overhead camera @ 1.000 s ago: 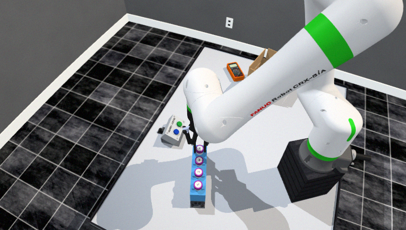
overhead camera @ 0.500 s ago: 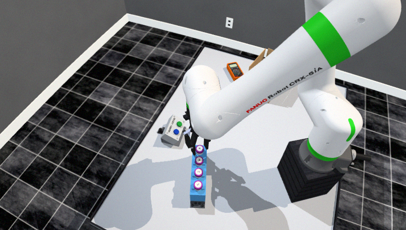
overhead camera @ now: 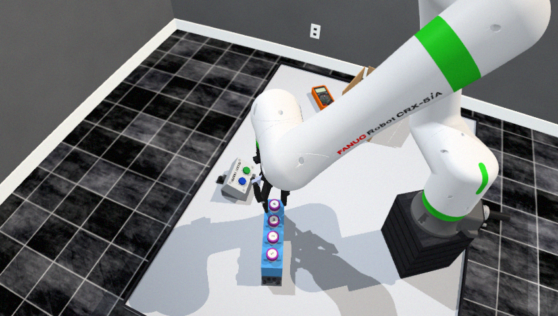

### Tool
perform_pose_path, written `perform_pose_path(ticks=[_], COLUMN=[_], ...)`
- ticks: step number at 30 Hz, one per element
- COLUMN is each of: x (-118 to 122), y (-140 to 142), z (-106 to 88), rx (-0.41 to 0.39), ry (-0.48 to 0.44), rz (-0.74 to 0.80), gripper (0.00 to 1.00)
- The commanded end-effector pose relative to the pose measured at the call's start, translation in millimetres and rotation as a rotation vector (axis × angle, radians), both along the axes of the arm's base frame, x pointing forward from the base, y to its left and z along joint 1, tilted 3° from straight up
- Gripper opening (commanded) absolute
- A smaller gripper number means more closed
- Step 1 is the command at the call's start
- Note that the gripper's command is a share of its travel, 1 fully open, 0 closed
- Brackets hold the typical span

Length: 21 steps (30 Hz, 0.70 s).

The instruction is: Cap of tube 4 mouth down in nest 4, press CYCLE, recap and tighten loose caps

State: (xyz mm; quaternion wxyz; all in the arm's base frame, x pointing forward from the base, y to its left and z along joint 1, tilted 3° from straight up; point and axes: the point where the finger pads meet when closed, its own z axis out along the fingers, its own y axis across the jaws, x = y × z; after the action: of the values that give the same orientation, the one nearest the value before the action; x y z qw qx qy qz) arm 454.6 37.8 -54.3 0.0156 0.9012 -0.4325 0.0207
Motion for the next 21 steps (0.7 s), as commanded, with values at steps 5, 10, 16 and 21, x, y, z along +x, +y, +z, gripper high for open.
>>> perform_pose_path(ticks=[5,10,16,21], x=[0.7,0.7,0.7,0.7], y=[0.1,0.1,-0.1,-0.1], z=[0.6,0.6,0.6,0.6], rx=[0.008,0.016,0.021,0.021], ry=[-0.023,-0.035,-0.050,-0.050], rz=[-0.428,-0.694,-0.969,-0.969], gripper=[0.41,0.41,0.41,0.41])
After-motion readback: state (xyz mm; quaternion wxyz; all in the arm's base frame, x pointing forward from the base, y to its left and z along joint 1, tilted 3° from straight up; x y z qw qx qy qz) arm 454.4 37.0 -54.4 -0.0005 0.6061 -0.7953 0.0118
